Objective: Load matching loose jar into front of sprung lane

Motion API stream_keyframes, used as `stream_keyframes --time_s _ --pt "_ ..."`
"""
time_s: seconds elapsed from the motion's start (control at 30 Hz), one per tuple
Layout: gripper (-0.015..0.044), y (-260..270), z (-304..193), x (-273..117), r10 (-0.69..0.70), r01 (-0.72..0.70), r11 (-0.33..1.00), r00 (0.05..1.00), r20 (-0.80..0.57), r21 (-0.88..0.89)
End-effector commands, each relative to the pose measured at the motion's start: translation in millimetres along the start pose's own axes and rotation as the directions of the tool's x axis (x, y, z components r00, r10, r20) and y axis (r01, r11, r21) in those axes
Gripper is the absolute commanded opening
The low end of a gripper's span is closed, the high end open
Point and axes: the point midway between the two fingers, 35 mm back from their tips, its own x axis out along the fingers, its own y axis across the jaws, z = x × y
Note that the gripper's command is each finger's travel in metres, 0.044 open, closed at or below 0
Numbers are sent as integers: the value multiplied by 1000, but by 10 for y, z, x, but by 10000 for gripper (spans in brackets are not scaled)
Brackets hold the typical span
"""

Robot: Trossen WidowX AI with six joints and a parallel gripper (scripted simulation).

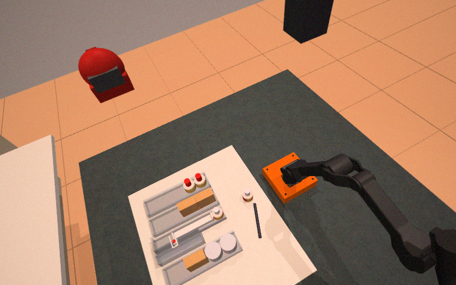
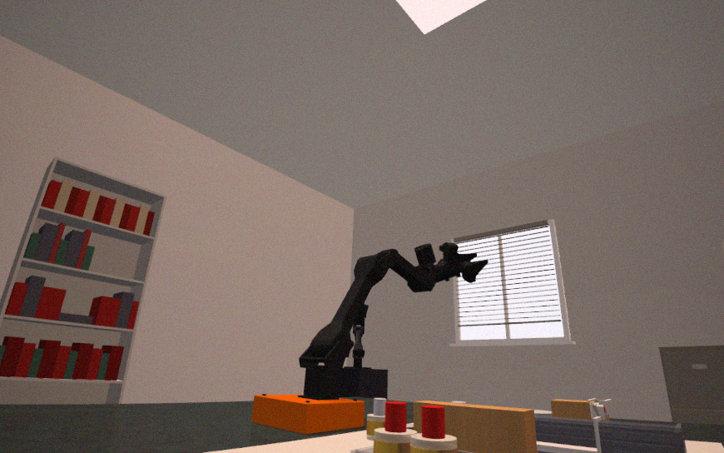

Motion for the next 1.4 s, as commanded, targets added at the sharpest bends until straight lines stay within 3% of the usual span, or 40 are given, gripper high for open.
stream_keyframes --time_s 0.0,0.37,0.67,0.97,1.17,1.37 --pt "426 -23 1 16 -2 2 1000 1000 -2 -8" --pt "440 -1673 153 655 -219 138 887 966 -139 -440" --pt "440 -3269 472 553 -491 200 702 831 -261 -683" --pt "440 -4668 886 -209 -742 213 556 563 -364 -803" --pt "440 -5330 1149 -1019 -843 232 511 323 -430 -828" --pt "440 -5709 1351 -1990 -860 279 502 62 -506 -819"
